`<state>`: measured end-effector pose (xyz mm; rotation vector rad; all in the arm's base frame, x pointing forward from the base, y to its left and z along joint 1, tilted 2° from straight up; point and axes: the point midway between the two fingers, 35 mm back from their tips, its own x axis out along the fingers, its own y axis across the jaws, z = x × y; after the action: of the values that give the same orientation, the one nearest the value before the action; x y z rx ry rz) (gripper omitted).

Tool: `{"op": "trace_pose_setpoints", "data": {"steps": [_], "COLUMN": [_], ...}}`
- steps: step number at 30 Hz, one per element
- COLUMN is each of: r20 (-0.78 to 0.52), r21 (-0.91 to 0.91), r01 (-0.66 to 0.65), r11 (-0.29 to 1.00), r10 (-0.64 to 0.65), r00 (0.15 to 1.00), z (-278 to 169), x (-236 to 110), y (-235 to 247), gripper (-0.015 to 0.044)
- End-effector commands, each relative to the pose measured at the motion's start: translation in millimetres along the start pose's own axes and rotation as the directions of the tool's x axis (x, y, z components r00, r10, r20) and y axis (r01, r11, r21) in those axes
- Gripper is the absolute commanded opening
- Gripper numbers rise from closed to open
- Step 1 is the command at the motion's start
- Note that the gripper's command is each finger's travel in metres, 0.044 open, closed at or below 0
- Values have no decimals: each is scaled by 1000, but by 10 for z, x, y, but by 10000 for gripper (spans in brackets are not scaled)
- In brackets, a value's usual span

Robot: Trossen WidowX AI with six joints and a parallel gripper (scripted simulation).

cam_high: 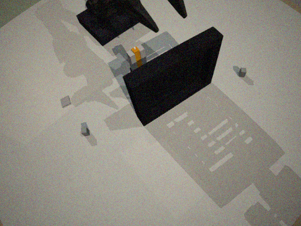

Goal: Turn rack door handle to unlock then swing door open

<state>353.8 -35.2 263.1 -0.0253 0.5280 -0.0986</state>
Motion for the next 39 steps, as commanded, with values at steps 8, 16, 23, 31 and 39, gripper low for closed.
{"op": "trace_pose_setpoints", "data": {"steps": [8,16,23,31,39], "r20": [-286,-472,-618,-761,-865], "r21": [0,9,23,45,71], "r01": [12,16,19,20,23], "r11": [1000,1000,1000,999,997], "r10": [-11,-10,-1,21,51], "r00": [958,882,786,648,499], "z": [-235,-402,-539,-675,-769], "x": [151,175,147,62,-56], "y": [-138,-231,-309,-384,-444], "gripper": [297,297,297,297,297]}}
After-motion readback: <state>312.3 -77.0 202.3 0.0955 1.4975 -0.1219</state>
